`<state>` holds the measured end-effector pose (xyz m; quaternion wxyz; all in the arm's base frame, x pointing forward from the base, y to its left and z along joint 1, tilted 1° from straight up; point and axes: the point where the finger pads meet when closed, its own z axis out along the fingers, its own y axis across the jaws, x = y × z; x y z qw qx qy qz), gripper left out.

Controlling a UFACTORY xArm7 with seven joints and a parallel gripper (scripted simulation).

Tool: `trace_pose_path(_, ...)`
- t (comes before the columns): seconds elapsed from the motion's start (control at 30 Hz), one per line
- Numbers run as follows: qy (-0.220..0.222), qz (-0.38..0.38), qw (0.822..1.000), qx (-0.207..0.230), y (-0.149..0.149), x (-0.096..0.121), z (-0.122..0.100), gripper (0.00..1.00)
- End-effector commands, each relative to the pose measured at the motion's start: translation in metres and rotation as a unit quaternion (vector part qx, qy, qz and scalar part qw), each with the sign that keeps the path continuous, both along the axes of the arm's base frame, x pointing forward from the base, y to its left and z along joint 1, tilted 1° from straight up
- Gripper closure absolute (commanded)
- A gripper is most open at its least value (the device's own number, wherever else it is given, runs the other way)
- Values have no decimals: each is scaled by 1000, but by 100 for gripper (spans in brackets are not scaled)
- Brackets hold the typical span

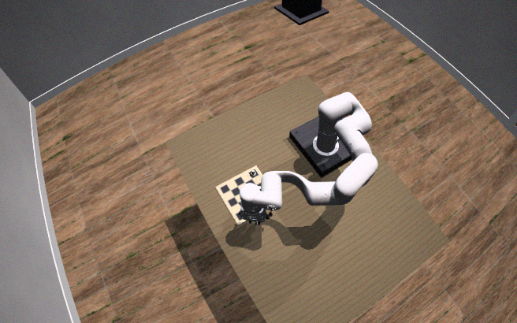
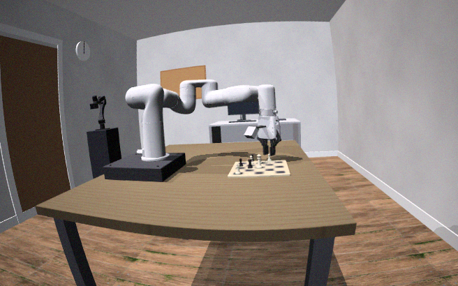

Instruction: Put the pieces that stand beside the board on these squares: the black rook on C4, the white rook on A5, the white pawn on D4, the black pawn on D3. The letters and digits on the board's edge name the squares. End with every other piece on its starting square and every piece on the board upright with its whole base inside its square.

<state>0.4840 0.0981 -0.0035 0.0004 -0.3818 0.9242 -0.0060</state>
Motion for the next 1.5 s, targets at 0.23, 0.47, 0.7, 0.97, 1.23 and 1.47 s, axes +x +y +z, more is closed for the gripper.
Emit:
trace_pose_path(0.23, -2, 0, 1000, 0, 0, 1, -16, 66)
trace_pose_path(0.47, -2, 0, 1000, 0, 0, 1, -20, 66)
trace_pose_path(0.7, -2, 0, 1000, 0, 0, 1, -20, 66)
trace_pose_path(0.97, -2, 0, 1000, 0, 0, 1, -20, 66)
trace_pose_path(1.23, -2, 0, 1000, 0, 0, 1, -20, 66)
trace_pose_path(1.47, -2, 0, 1000, 0, 0, 1, -20, 66)
